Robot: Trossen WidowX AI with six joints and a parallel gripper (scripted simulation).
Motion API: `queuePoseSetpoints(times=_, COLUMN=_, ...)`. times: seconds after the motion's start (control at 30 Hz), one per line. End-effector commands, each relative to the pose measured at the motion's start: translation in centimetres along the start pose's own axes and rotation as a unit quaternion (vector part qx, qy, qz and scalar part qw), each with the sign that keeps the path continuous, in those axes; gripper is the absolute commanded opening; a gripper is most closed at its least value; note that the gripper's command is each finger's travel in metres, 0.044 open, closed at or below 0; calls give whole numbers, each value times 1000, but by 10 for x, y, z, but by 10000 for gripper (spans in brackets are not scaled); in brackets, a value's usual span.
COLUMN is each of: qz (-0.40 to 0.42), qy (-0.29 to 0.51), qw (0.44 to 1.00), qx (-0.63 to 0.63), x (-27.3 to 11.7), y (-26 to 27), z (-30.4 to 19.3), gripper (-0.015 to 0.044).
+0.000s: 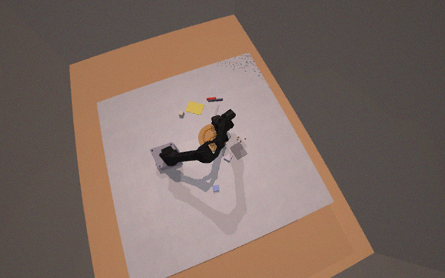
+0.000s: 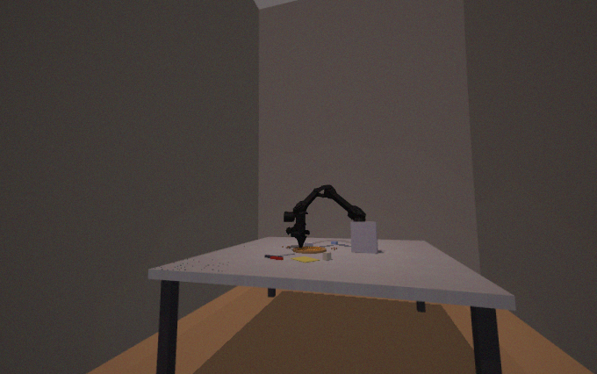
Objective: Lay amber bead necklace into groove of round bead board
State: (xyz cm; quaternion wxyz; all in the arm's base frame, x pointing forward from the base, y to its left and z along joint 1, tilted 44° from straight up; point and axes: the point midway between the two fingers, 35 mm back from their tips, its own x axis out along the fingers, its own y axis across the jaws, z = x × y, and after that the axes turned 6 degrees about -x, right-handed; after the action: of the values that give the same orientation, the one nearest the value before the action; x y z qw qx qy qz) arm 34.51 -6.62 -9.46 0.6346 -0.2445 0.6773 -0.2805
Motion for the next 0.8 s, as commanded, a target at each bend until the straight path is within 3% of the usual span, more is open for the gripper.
queuePoseSetpoints(times=0.0, qz=0, qy=0, qw=1000, qx=0, x=0, y=0, z=0, gripper=0)
queuePoseSetpoints(times=0.77, qz=-3, qy=0, qw=1000, qx=-2, x=-6, y=-14, z=10, gripper=0)
